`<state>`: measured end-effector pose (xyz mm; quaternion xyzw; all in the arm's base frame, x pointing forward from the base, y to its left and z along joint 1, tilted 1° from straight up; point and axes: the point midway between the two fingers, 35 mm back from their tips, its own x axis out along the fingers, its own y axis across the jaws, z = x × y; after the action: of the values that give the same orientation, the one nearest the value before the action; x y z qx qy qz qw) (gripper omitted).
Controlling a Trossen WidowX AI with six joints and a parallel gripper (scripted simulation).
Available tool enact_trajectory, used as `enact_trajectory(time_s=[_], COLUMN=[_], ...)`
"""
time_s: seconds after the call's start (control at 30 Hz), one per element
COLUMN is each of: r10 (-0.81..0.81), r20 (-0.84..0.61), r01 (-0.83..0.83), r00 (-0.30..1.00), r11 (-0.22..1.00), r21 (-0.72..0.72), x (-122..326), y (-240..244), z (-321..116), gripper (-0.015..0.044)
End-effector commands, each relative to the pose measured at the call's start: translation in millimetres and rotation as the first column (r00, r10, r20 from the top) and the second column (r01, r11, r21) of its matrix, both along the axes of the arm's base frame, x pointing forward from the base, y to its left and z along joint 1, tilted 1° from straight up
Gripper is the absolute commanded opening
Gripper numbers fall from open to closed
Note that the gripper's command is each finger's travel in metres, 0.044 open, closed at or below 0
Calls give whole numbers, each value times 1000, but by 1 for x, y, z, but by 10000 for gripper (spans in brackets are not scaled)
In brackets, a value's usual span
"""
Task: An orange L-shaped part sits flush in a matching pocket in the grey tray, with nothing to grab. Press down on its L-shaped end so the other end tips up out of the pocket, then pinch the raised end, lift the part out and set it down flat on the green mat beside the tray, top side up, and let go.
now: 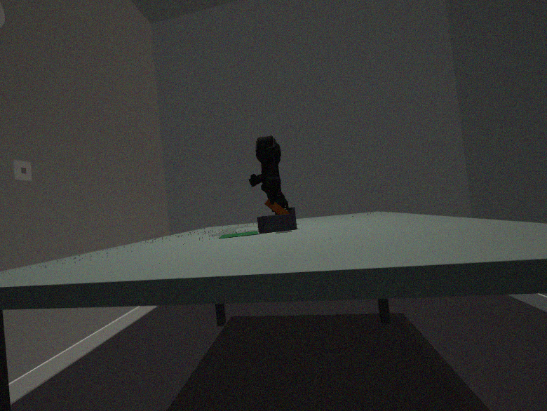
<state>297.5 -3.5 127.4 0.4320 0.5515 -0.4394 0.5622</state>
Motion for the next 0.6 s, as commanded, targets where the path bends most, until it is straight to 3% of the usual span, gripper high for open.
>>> enact_trajectory(time_s=[0.0,0.57], r10=[-4,-4], r20=[1,0], r01=[4,4], r00=[1000,1000], r11=[1000,1000], r21=[9,9], x=[-1,-1], y=[2,2], z=[8,35], gripper=[0,0])
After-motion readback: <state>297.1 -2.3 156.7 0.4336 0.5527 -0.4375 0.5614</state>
